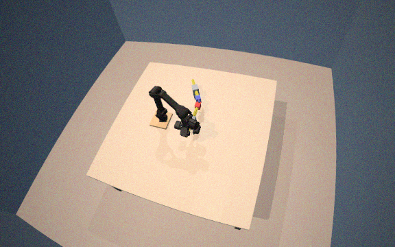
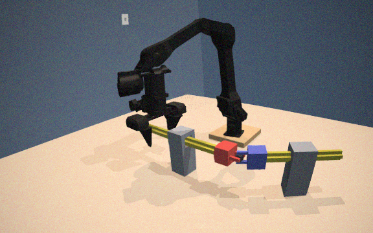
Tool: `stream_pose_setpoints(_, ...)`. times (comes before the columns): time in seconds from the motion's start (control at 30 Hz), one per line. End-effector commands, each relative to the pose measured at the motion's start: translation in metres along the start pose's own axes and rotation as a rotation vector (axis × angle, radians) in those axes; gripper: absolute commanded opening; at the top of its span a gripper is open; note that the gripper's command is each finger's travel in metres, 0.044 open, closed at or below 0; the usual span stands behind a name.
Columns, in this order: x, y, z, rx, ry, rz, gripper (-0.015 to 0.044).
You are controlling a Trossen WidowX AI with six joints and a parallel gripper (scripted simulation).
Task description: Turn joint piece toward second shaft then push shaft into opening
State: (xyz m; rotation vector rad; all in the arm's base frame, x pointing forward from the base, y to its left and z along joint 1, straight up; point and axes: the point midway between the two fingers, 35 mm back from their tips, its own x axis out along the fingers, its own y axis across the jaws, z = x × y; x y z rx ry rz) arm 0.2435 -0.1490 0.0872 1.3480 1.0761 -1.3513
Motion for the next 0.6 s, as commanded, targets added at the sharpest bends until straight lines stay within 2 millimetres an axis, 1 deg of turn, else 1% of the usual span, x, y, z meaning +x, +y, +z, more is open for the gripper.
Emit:
stream_pose_setpoints(0.0, 0.0, 0.0, 0.0, 0.0, 0.0, -0.001, 0.044)
stream_pose_setpoints(0.33, 0.0, 0.0, 0.0, 0.0, 0.0, -0.001, 0.044)
stream_pose_setpoints(0.37, -0.002, 0.0, 0.0, -0.001, 0.001, 0.0, 0.044)
stream_pose_setpoints(0.47, -0.027, 0.0, 0.001, -0.002, 0.01, 0.003, 0.044)
stream_pose_setpoints(0.57, -0.03, 0.0, 0.001, -0.002, 0.011, 0.003, 0.044)
